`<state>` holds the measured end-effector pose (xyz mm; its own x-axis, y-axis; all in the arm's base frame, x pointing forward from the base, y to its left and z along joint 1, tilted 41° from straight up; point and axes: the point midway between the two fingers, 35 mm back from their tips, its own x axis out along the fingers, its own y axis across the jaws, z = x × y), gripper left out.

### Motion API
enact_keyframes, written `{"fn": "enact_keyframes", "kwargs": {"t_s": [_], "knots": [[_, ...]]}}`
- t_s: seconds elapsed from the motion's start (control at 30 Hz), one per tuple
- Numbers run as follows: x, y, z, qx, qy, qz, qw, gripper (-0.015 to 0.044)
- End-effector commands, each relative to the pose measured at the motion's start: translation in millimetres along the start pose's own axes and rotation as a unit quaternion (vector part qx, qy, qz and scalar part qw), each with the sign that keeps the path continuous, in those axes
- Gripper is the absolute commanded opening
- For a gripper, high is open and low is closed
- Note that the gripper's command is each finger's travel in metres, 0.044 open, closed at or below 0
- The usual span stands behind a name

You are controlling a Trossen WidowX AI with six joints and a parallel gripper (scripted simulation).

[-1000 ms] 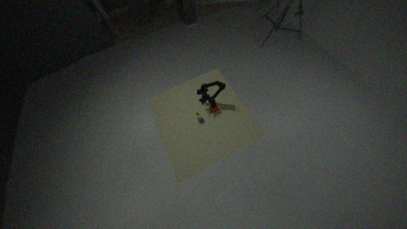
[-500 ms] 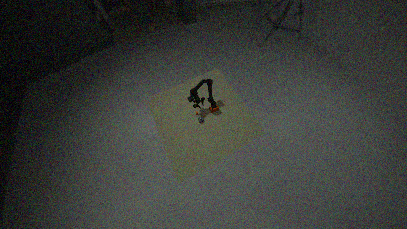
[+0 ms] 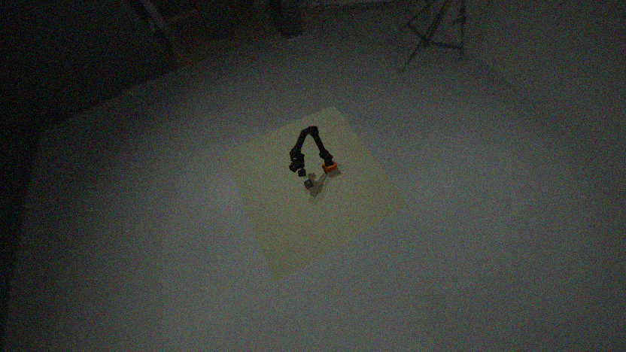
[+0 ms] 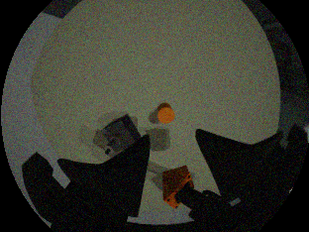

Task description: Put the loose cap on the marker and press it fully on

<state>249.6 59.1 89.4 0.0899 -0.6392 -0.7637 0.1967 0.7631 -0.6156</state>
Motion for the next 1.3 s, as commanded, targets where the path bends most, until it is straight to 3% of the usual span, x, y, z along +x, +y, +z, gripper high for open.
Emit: {"fn": "enact_keyframes", "kwargs": {"t_s": [0.0, 0.1, 0.33, 1.27], "knots": [[7, 2, 3, -0.006, -0.006, -0.003, 1.000, 0.0250], [32, 1, 3, -0.006, -0.006, -0.003, 1.000, 0.0250], [48, 2, 2, -0.006, -0.006, -0.004, 1.000, 0.0250], [88, 2, 3, -0.006, -0.007, -0.004, 1.000, 0.0250]]}}
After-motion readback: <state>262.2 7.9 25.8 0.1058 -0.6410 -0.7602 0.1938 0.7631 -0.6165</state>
